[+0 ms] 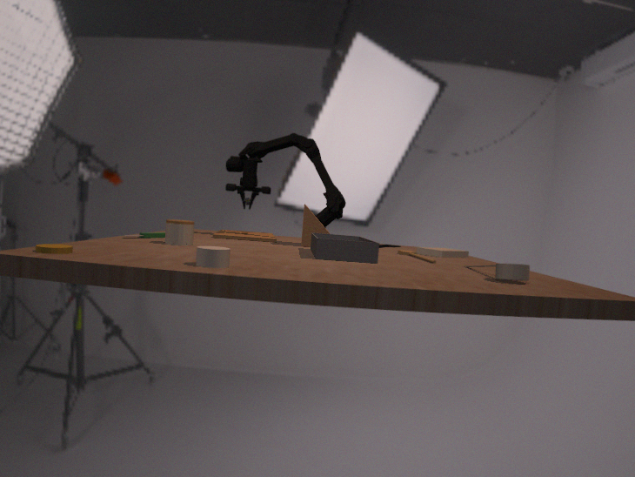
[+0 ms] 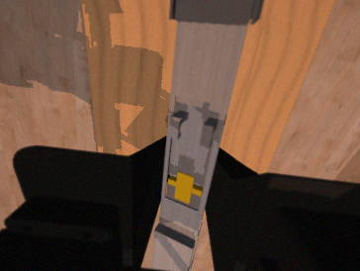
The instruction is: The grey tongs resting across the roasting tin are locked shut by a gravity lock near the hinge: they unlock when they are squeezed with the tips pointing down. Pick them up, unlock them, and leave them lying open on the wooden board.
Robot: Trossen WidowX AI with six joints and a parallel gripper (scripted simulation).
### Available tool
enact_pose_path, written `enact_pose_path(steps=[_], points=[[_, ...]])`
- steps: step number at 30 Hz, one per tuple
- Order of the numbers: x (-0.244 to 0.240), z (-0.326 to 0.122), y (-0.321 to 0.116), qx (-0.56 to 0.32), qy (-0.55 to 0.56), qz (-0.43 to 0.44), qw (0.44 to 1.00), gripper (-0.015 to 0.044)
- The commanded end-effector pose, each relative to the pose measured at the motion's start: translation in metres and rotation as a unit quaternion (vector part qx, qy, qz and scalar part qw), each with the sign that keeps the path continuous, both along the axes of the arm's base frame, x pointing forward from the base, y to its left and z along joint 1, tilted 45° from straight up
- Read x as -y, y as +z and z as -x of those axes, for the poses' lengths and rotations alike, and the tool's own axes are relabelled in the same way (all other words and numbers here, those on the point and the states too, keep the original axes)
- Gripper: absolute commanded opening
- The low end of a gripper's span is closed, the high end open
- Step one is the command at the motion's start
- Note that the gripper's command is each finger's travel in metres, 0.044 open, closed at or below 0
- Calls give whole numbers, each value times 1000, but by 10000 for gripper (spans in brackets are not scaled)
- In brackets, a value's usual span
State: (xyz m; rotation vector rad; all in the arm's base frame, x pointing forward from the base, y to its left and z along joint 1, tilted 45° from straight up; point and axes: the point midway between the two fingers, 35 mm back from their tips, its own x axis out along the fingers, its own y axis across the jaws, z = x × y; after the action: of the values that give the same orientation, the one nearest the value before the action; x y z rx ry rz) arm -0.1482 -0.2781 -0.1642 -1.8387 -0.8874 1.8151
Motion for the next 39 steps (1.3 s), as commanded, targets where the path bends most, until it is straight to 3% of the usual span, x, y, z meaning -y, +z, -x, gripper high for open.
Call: enact_pose_path(steps=[1,39], points=[[-4,1,-5,0,3,0,1000,-150],[-50,3,-47,-1,3,-1,1000,-150]])
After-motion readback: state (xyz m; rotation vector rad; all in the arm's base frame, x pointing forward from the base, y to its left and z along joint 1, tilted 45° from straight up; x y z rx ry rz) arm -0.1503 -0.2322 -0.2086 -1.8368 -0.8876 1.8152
